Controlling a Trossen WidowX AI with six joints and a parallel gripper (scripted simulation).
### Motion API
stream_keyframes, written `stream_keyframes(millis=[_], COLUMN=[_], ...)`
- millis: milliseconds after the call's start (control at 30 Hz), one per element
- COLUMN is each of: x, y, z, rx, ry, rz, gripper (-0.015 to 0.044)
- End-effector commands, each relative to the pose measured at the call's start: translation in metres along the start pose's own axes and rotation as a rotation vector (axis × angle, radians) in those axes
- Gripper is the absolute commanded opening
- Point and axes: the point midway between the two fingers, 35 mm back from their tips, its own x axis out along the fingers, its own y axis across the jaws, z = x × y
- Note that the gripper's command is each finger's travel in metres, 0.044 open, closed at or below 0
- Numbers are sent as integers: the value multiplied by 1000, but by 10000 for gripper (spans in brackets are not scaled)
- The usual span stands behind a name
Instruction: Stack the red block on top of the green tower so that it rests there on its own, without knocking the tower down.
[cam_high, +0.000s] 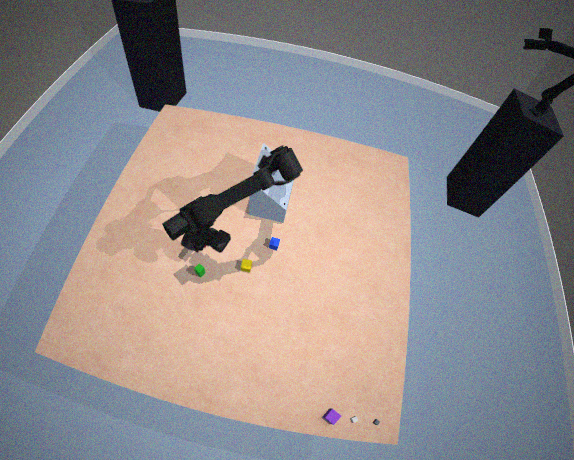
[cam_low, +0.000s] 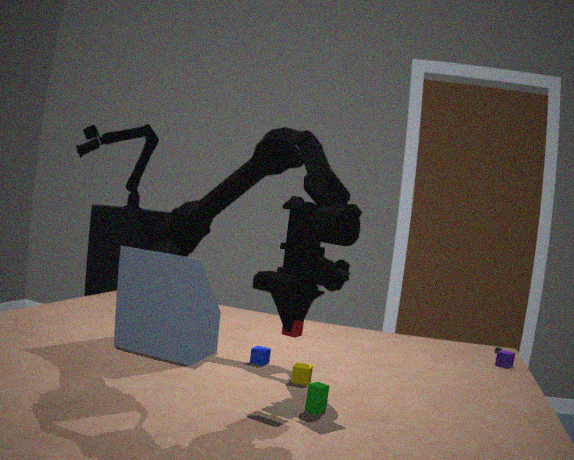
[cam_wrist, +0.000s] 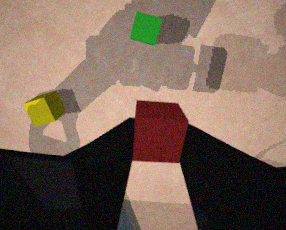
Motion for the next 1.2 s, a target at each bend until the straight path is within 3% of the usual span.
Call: stream_keyframes(millis=[0, 600, 767, 1167], x=[1, 10, 42, 76], y=[1, 7, 8, 10], z=[14, 60, 60, 60], rx=[6, 3, 3, 3], ry=[-2, -3, -2, -2], rz=[6, 10, 11, 13], gripper=[0, 0, 0, 0])
